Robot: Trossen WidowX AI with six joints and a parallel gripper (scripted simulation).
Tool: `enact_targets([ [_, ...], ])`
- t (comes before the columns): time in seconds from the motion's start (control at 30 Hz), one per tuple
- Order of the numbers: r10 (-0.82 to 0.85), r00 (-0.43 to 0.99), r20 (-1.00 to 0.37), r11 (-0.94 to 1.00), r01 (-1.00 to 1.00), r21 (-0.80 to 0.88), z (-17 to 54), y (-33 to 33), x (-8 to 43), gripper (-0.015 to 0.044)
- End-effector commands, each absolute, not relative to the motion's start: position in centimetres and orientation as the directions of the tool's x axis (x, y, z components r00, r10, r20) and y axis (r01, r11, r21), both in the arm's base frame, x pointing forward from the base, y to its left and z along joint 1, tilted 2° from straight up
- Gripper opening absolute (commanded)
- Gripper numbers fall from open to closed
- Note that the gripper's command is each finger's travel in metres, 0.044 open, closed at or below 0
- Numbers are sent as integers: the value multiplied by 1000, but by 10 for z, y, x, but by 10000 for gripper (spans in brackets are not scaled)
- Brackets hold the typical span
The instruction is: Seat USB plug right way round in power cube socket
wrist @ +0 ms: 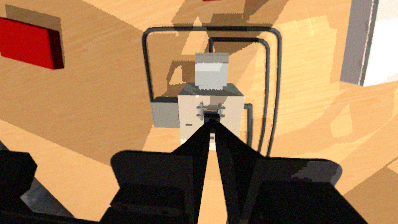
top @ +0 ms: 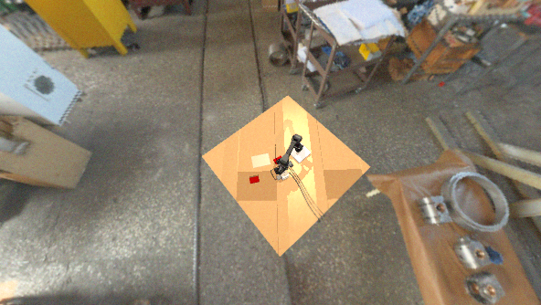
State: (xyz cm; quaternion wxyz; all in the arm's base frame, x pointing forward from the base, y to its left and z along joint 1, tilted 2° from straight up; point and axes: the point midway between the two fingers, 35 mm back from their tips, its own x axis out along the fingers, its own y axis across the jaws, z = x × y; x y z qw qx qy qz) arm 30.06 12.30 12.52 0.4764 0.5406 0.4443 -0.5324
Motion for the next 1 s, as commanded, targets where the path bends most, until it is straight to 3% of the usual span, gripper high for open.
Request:
enact_targets([
  [0.0, -31, 41, -999, -147, 988, 46, 125, 122, 301, 0],
  [0.97, -31, 41, -999, -147, 988, 46, 121, 122, 301, 0],
])
